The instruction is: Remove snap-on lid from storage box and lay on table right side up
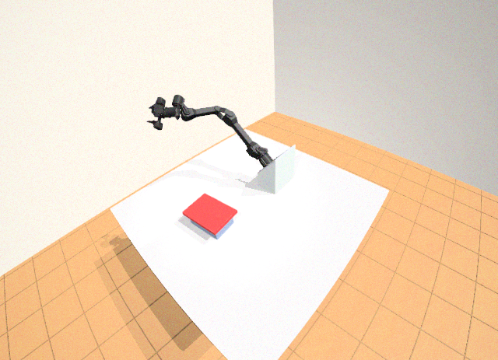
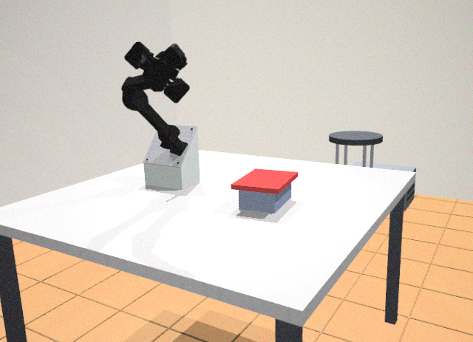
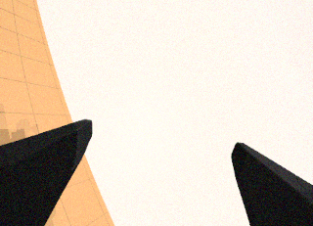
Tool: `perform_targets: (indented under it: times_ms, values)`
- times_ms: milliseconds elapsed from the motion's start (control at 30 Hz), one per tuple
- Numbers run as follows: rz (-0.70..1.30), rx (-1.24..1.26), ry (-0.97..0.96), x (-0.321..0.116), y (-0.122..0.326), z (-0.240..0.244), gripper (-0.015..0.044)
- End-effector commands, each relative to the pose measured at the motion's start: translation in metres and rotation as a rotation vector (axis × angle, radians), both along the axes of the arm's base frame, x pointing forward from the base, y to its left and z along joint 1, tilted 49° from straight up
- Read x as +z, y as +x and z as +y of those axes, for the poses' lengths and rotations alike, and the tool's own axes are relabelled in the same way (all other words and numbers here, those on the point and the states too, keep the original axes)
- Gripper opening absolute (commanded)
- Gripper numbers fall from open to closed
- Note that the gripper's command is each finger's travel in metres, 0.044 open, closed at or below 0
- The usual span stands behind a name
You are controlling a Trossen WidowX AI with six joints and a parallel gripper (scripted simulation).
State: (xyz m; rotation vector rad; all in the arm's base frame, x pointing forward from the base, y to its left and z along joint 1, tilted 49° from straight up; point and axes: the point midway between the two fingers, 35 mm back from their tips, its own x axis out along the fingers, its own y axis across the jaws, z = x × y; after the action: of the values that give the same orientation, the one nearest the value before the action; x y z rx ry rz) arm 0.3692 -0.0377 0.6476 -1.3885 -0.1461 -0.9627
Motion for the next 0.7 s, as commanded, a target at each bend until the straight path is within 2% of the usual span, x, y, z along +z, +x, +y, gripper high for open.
perform_targets:
  times_ms: [0, 167, 200, 300, 400, 533, 667]
  values:
    - [0.001, 0.010, 0.008, -0.002, 0.001, 0.001, 0.0374]
    - [0.019, 0.248, 0.242, -0.064, 0.031, 0.023, 0.0243]
    - [0.024, 0.296, 0.300, -0.080, 0.036, 0.029, 0.0235]
    - [0.040, 0.420, 0.480, -0.127, 0.048, 0.044, 0.0235]
    - [0.047, 0.472, 0.573, -0.151, 0.051, 0.052, 0.0235]
    - [0.063, 0.579, 0.828, -0.217, 0.054, 0.070, 0.0235]
    - [0.068, 0.618, 0.975, -0.255, 0.050, 0.079, 0.0235]
